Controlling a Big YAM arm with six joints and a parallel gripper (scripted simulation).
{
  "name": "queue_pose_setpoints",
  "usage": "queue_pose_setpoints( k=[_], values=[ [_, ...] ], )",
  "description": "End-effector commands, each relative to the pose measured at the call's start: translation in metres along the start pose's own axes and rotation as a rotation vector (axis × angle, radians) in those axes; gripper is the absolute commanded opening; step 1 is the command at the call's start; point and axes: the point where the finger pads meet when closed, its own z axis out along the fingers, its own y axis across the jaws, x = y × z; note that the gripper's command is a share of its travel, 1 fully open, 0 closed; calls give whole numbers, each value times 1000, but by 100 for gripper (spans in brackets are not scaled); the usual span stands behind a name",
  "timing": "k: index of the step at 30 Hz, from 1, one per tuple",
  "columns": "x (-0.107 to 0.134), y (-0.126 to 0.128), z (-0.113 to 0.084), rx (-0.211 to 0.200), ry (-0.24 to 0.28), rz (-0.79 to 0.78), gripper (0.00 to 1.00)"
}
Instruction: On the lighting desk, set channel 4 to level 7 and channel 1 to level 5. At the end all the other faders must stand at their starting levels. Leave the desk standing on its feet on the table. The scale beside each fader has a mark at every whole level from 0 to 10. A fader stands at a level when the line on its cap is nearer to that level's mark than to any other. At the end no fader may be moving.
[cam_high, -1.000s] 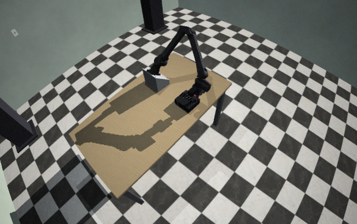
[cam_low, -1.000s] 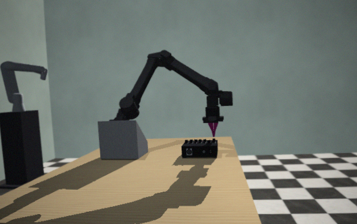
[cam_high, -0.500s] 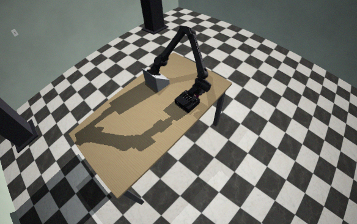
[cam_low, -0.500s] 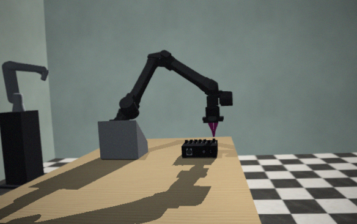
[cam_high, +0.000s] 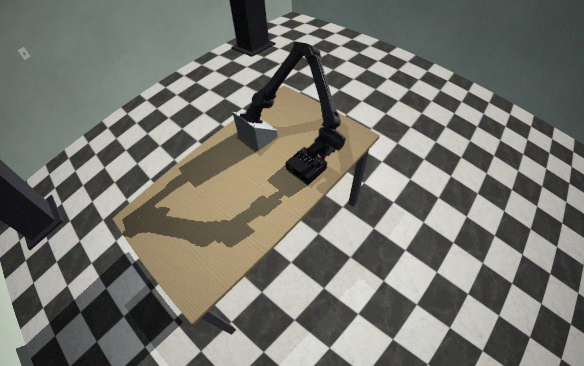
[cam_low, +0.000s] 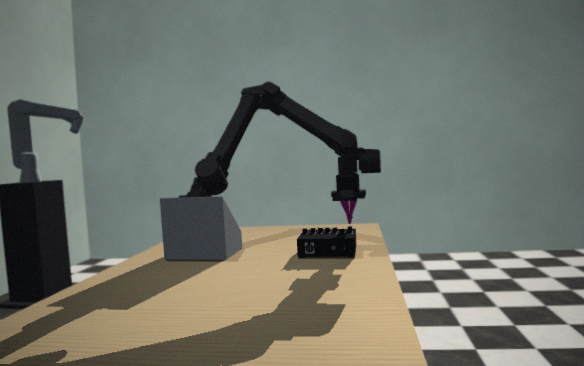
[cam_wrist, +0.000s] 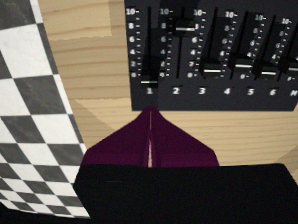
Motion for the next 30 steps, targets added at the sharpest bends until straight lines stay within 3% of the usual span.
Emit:
queue_pose_setpoints(
  k=[1,17,22,25,30],
  values=[
    [15,19,-16,-49,-6,-41,0],
    [2,2,11,0,-5,-3,0],
    [2,7,6,-21,-5,-4,0],
    [1,3,13,-6,-5,-2,0],
    [2,6,11,-14,-5,-9,0]
  ],
)
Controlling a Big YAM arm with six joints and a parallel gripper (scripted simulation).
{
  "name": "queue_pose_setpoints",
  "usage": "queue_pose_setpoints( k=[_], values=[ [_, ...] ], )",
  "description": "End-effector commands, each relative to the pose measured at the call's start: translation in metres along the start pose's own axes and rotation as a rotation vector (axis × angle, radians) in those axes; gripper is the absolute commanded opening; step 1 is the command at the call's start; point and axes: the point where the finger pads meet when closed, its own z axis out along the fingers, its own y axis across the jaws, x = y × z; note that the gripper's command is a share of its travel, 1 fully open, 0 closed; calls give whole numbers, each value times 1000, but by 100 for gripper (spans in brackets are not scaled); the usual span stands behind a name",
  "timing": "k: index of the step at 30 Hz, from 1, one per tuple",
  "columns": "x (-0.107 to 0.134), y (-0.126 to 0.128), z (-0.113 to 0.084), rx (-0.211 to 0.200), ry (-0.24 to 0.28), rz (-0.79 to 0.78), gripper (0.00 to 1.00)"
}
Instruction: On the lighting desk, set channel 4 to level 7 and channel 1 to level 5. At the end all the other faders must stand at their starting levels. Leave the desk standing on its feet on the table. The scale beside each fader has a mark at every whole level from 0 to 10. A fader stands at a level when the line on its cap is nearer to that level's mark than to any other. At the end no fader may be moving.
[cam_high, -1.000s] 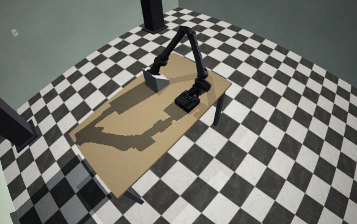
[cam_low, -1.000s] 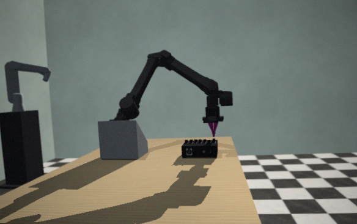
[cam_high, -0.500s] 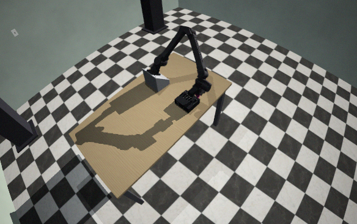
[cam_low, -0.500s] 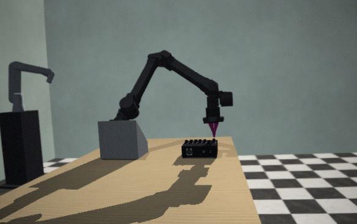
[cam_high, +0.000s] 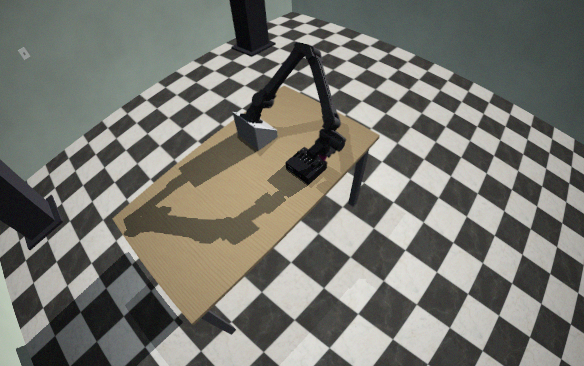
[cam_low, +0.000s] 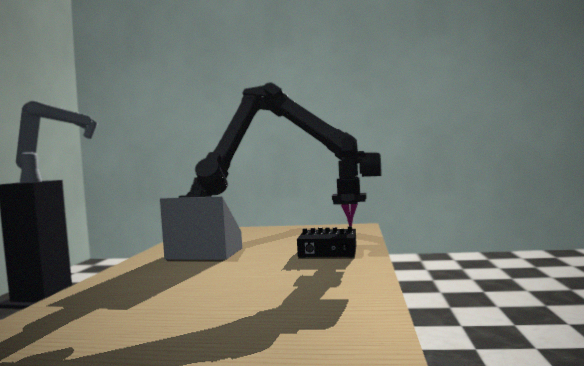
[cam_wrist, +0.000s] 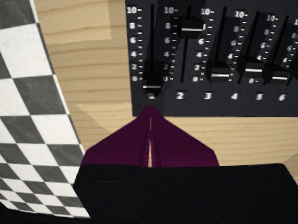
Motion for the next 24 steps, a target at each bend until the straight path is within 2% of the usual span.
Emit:
queue_pose_setpoints(
  k=[1,24],
  values=[
    [4,6,-4,-23,-5,-15,0],
    [-1,6,-4,-22,-6,-11,0]
  ],
)
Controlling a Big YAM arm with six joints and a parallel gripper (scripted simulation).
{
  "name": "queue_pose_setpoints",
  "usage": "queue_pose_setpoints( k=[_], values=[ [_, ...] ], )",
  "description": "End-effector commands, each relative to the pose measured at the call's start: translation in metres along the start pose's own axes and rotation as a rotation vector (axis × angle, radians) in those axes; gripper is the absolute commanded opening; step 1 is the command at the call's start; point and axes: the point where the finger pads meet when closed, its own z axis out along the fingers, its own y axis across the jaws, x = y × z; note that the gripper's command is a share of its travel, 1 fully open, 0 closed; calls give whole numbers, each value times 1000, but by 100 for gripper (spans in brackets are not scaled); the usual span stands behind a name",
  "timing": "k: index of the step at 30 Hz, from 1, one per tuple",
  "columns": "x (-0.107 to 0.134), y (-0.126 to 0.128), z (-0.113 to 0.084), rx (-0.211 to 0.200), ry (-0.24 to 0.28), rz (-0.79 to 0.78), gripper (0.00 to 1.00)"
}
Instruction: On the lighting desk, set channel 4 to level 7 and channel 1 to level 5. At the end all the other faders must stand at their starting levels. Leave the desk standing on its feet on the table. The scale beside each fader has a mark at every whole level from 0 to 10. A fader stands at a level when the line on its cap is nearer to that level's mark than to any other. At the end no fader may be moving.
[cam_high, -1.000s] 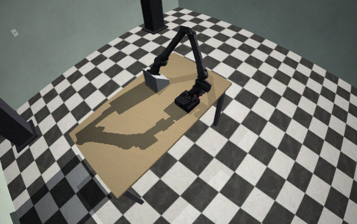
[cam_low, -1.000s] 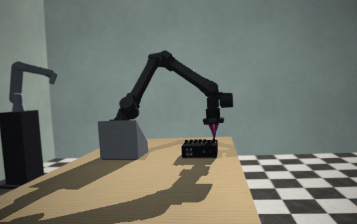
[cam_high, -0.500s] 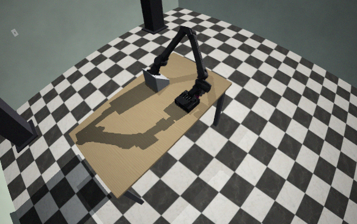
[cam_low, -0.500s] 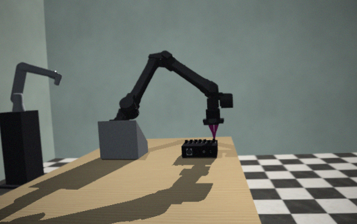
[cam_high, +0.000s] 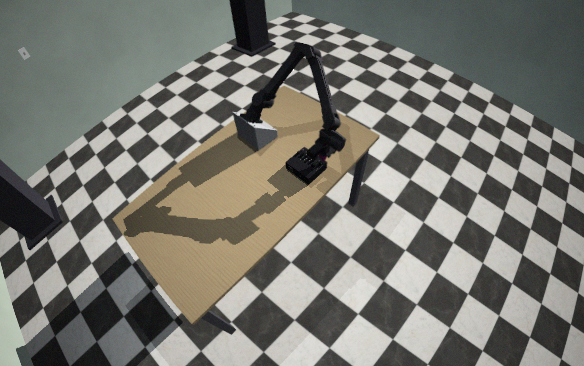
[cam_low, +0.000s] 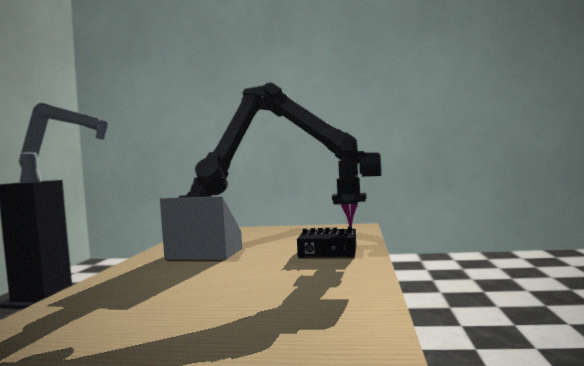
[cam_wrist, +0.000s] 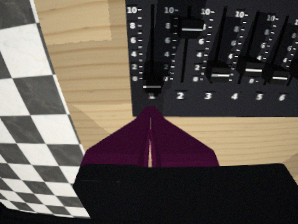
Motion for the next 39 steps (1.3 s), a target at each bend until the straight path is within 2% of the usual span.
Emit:
queue_pose_setpoints(
  k=[1,8,11,16,27,28,39],
  values=[
    [-3,6,-5,-22,-6,-9,0],
    [-13,7,-7,-28,-6,2,0],
    [-10,8,-11,-37,-6,-2,0],
    [-16,6,-6,-24,-6,4,0],
    [-21,6,-6,-24,-6,4,0],
    [-17,9,-13,-39,-7,-6,0],
    [-28,10,-8,-30,-8,-1,0]
  ],
)
